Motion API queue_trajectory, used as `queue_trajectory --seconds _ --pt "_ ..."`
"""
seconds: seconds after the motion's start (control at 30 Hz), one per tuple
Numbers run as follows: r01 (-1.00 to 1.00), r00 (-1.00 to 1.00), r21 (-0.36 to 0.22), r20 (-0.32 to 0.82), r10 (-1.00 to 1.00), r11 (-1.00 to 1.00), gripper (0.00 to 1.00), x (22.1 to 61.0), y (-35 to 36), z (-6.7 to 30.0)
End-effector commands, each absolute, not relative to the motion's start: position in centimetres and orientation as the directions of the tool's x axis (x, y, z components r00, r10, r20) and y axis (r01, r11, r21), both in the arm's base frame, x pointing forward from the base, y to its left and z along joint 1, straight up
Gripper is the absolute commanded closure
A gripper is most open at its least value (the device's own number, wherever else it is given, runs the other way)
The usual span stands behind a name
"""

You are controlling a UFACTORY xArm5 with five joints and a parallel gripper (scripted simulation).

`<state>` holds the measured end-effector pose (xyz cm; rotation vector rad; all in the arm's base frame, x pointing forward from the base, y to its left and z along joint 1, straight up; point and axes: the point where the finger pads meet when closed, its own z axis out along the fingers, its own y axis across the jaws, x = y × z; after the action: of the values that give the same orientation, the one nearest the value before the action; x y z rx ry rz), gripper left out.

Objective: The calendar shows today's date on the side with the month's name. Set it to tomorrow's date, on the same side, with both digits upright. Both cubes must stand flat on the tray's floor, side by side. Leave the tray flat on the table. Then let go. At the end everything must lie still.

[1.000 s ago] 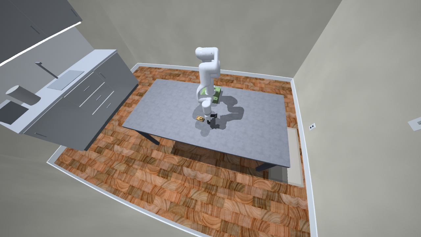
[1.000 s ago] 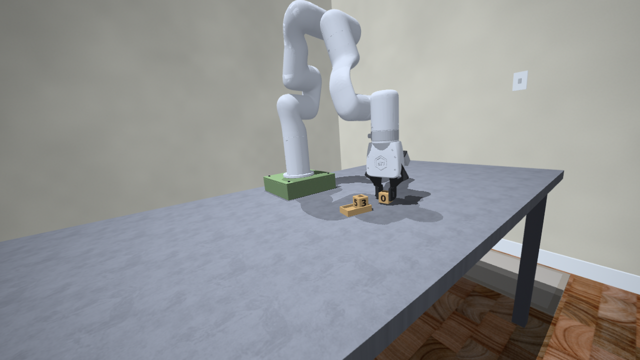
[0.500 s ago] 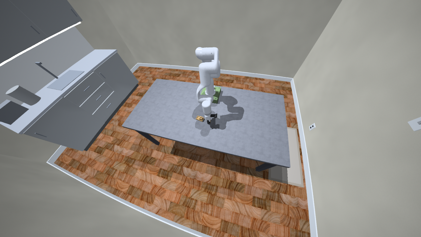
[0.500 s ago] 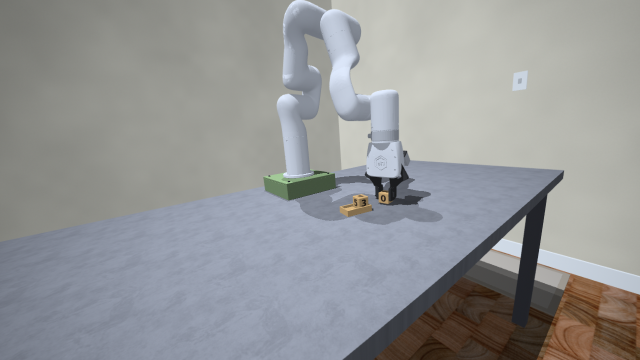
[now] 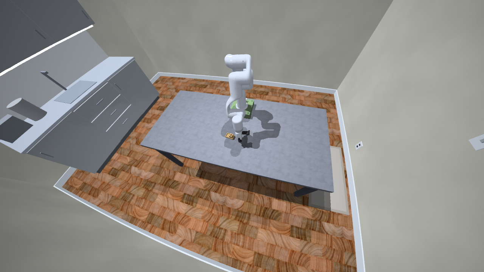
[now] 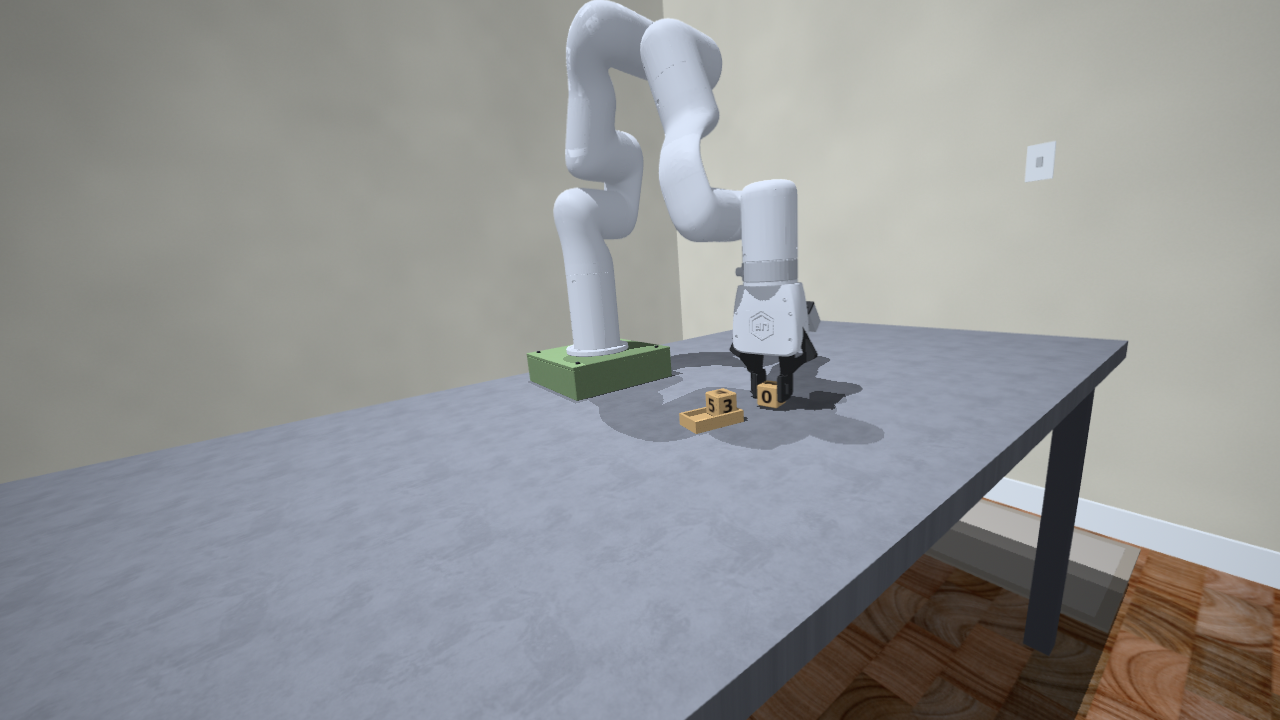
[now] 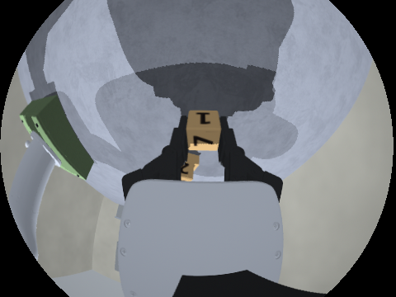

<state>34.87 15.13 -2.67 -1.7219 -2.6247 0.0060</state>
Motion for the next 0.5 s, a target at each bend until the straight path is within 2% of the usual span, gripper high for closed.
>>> queue_trajectory --seconds 0.0,0.47 --pt "0.917 -0.398 -0.001 0.000 0.917 0.398 0.71 34.99 15.18 -2.58" --pt "0.917 -0.398 -0.001 0.000 0.917 0.398 0.71 34.99 15.18 -2.72"
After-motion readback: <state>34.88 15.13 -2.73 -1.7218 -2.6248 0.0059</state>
